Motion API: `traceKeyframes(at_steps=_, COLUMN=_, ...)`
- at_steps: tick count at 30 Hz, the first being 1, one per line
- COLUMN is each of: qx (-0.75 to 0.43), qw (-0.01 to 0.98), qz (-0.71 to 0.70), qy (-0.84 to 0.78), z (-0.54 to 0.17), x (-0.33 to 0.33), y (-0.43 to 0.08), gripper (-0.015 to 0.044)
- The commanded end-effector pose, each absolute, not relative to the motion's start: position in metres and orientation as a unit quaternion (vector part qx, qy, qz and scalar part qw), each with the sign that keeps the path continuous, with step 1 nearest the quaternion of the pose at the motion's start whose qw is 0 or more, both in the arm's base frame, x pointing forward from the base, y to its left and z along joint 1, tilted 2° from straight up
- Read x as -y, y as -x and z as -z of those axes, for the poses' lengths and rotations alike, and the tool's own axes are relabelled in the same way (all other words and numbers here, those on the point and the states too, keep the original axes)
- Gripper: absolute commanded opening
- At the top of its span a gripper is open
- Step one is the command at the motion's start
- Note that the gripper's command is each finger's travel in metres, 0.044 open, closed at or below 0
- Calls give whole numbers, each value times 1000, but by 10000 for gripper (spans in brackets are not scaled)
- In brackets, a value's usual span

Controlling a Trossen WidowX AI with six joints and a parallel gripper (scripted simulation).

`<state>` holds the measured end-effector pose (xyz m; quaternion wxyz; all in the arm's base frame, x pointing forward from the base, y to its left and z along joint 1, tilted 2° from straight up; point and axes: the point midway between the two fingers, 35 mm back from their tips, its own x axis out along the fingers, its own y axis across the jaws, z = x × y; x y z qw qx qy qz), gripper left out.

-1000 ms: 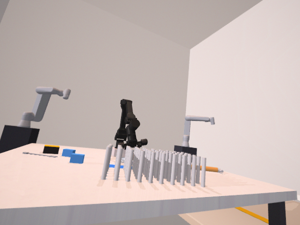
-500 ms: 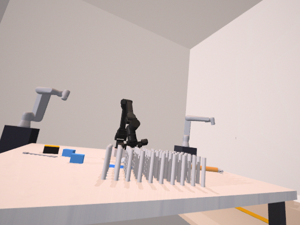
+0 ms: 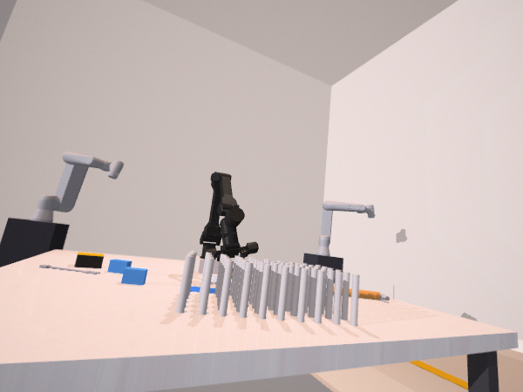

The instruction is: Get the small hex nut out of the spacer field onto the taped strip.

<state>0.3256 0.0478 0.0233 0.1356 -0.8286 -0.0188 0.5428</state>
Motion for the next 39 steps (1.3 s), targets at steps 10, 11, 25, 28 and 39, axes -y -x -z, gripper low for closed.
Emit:
traceKeyframes(at_steps=10, qx=23, qw=135, qz=-538, qy=831, z=-27, x=-48, y=-337, gripper=0)
traceKeyframes(at_steps=11, qx=23, qw=135, qz=-538, qy=831, z=-27, x=-48, y=-337, gripper=0)
traceKeyframes(at_steps=25, qx=23, qw=135, qz=-538, qy=832, z=-28, x=-46, y=-346, gripper=0)
traceKeyframes(at_steps=28, qx=23, qw=135, qz=-538, qy=832, z=-28, x=-46, y=-348, gripper=0)
traceKeyframes(at_steps=39, qx=23, qw=135, qz=-538, qy=832, z=-28, x=-45, y=-355, gripper=0)
